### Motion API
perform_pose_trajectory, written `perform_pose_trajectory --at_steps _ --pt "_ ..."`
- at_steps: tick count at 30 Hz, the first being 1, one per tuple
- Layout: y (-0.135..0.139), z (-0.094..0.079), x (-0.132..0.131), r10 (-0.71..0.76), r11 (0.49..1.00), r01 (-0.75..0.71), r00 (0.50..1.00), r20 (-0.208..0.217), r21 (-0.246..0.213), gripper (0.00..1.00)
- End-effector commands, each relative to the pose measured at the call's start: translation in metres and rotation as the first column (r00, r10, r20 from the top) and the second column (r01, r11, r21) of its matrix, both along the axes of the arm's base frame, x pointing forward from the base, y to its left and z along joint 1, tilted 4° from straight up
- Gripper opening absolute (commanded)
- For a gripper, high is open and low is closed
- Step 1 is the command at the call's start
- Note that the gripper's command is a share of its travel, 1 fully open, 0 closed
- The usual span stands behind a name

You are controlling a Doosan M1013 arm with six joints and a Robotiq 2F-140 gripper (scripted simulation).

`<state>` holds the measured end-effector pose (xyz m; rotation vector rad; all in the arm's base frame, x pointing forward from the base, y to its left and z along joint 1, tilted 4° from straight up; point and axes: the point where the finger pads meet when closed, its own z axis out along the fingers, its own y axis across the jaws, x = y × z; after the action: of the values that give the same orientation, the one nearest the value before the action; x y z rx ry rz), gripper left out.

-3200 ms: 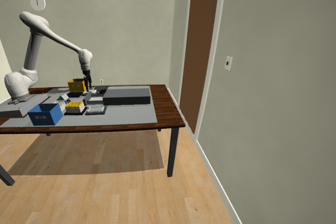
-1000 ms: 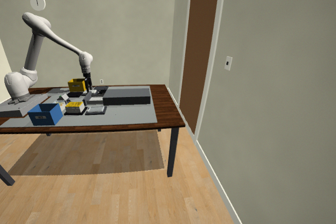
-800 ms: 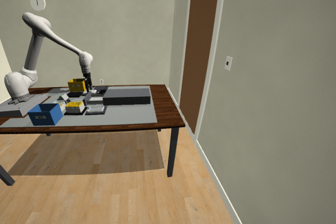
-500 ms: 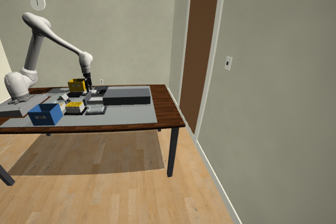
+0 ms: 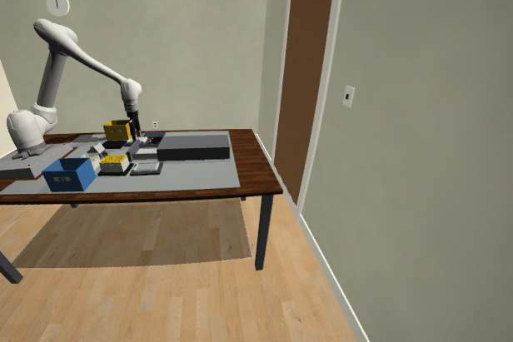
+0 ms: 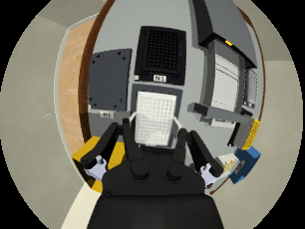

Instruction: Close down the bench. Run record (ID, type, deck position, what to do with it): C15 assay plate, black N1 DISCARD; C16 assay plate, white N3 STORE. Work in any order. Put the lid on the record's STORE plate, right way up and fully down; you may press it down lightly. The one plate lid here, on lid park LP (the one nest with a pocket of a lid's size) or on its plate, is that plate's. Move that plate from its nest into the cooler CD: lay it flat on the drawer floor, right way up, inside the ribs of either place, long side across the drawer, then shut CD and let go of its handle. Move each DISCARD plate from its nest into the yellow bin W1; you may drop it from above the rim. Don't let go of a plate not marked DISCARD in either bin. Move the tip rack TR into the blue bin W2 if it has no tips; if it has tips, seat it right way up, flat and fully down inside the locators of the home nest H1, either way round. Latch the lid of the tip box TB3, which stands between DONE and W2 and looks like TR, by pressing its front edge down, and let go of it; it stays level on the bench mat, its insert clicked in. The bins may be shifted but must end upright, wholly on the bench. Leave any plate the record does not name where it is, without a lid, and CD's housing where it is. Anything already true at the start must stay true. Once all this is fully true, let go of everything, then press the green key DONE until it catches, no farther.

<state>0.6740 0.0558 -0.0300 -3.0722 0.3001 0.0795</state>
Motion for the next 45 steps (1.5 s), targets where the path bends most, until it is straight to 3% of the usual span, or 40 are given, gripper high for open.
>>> perform_pose_trajectory --at_steps 1,28,45 --pt "0.0 0.001 0.0 0.0 1.0 0.0 1.0 0.0 0.0 0.0" --pt "0.0 0.008 0.0 0.0 1.0 0.0 1.0 0.0 0.0 0.0" --pt "-0.002 0.028 0.001 0.0 1.0 0.0 1.0 0.0 0.0 0.0"
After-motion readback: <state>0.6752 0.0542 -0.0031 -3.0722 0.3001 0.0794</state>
